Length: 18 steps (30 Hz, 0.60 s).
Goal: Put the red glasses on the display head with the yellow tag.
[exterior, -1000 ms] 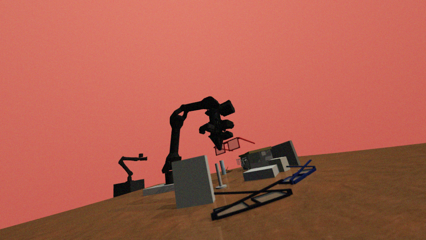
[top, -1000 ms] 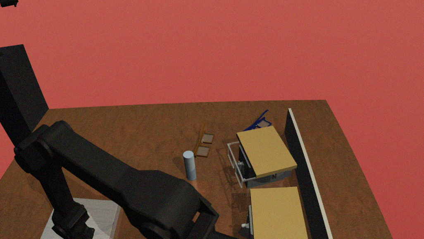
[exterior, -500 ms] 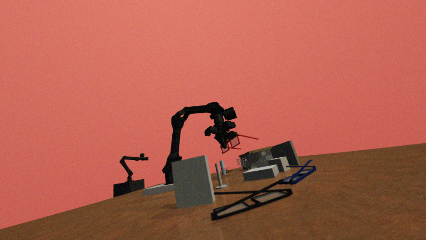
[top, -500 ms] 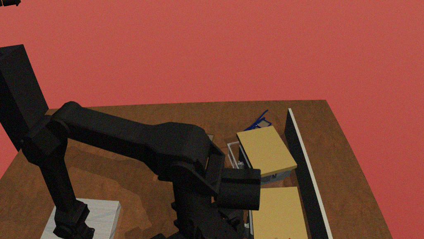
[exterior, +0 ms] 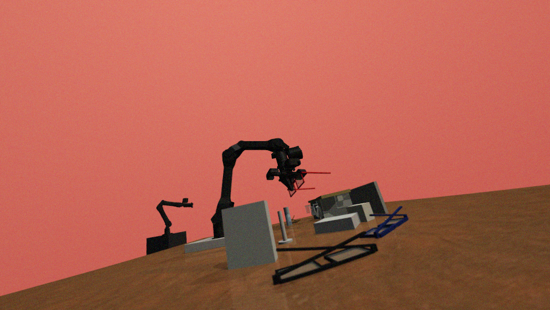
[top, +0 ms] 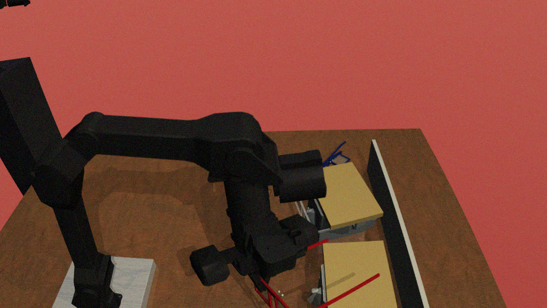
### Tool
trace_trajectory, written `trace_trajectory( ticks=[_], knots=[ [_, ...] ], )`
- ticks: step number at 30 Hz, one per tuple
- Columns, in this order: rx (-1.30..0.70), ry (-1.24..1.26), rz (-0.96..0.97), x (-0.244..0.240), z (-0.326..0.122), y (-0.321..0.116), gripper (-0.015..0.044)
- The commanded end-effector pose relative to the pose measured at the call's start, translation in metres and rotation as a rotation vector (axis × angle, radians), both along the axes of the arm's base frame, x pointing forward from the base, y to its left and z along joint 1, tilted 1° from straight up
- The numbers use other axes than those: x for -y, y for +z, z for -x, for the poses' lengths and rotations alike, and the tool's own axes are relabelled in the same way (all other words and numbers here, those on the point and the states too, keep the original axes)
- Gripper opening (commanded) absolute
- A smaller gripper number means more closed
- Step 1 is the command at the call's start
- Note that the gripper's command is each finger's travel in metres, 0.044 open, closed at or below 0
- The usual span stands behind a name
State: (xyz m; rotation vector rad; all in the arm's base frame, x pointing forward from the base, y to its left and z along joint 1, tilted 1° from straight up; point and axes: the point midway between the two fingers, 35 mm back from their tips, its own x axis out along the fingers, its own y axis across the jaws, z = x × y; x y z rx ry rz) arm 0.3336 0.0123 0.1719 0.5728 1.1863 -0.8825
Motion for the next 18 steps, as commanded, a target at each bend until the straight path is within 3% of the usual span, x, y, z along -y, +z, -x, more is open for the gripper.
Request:
trace_trajectory(
  ticks=[1, 18],
  knots=[
    [0.046, -0.047, 0.005, -0.018, 0.004, 0.005, 0.0],
    [0.251, -0.26, -0.036, -0.099, 0.028, 0.019, 0.0]
  ],
)
